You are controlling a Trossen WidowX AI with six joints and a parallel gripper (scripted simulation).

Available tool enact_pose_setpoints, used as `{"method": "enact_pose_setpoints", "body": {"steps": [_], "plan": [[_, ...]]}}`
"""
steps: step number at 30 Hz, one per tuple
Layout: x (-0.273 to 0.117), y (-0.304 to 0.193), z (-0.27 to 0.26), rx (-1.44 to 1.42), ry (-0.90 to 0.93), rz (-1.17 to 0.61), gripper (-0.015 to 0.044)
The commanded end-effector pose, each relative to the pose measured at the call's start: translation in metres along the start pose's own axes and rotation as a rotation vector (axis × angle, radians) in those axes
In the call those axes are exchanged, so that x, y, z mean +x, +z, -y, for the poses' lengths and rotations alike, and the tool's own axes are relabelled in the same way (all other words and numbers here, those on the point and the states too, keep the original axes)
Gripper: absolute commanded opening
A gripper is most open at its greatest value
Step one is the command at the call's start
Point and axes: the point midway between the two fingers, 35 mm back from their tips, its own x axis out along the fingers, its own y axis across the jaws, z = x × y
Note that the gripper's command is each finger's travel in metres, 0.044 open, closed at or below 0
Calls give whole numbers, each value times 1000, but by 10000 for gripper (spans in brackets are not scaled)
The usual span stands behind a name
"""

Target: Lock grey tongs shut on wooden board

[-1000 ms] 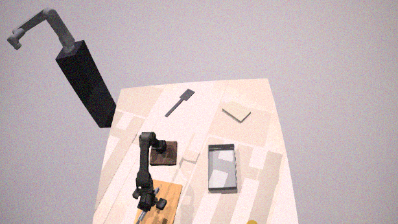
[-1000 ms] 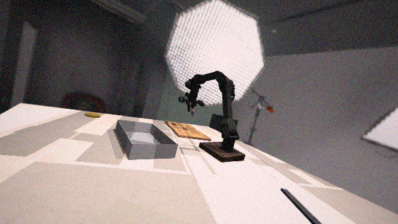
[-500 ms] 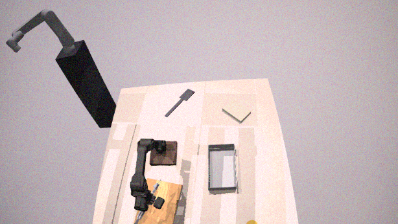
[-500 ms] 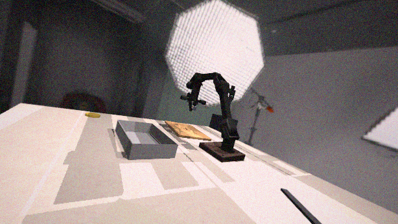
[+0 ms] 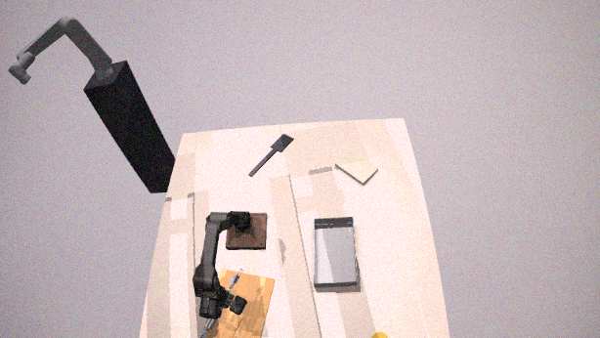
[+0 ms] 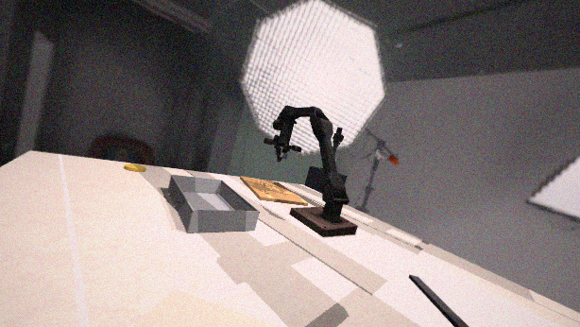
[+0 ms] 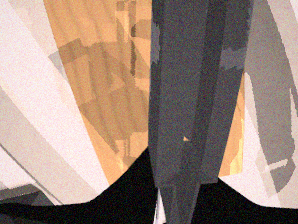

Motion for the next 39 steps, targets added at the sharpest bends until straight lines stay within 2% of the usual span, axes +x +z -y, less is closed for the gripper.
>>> {"method": "enact_pose_setpoints", "body": {"steps": [1, 39], "plan": [[3, 1, -1, 8, 6, 1, -150], [65, 6, -3, 8, 6, 2, -150]]}}
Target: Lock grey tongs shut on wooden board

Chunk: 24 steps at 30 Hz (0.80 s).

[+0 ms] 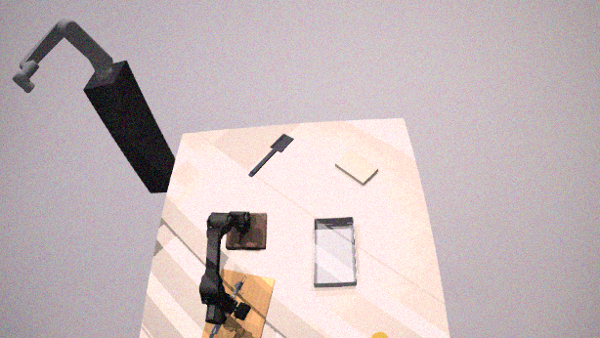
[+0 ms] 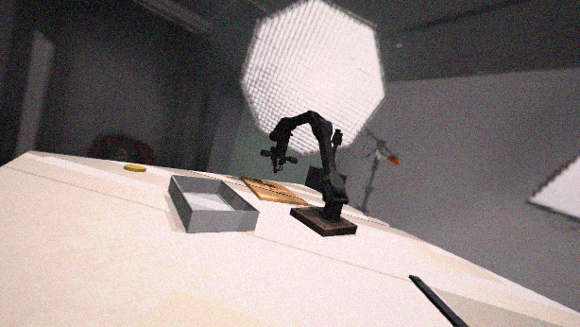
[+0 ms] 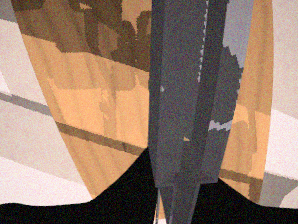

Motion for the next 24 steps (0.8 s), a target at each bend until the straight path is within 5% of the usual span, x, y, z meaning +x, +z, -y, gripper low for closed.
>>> {"method": "enact_pose_setpoints", "body": {"steps": [1, 24], "plan": [[6, 0, -1, 7, 6, 1, -150], [43, -4, 0, 7, 5, 0, -150]]}}
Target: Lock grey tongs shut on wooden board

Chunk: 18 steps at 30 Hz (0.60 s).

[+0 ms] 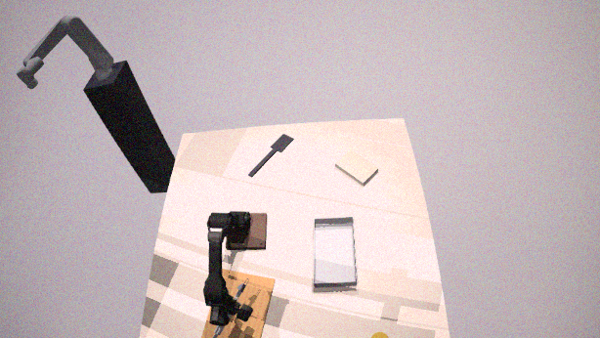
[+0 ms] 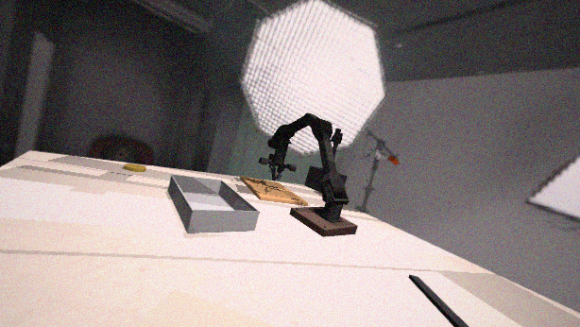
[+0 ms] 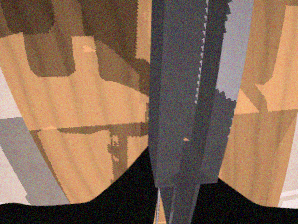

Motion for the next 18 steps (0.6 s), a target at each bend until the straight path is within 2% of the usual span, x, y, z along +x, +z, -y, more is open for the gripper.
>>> {"method": "enact_pose_setpoints", "body": {"steps": [1, 9, 18], "plan": [[6, -1, -1, 7, 5, 1, -150], [11, -2, 0, 7, 5, 1, -150], [11, -2, 1, 0, -1, -2, 86]]}}
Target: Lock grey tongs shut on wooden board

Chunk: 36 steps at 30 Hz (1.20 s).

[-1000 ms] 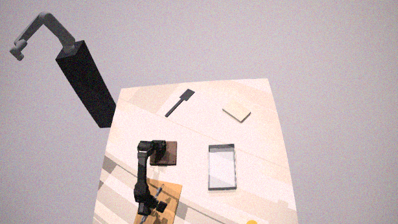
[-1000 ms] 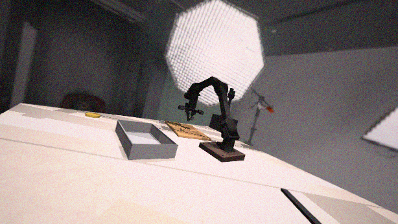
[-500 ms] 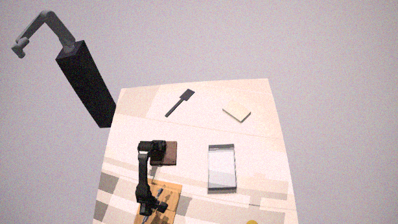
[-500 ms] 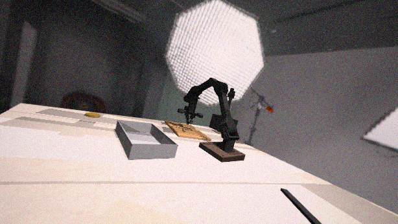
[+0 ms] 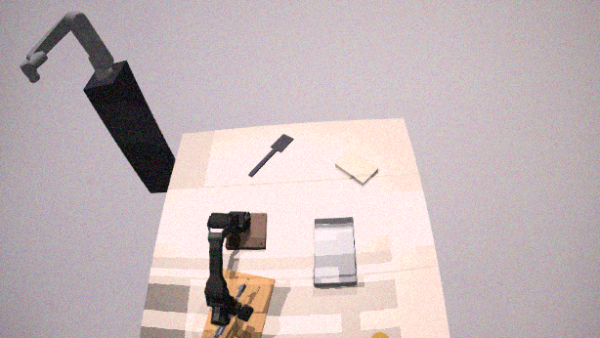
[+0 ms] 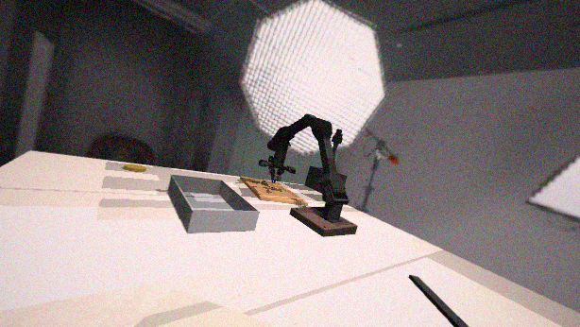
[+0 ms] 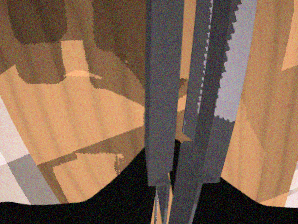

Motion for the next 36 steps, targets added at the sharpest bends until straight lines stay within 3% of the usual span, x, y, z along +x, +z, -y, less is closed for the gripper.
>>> {"method": "enact_pose_setpoints", "body": {"steps": [1, 14, 20, 29, 36], "plan": [[0, 0, 0, 0, 0, 0, 112], [0, 0, 0, 0, 0, 0, 440], [-26, -23, 3, 0, 1, -1, 440], [-103, -126, 28, 6, 2, -9, 440], [-111, -145, 34, 7, 3, -11, 440]]}}
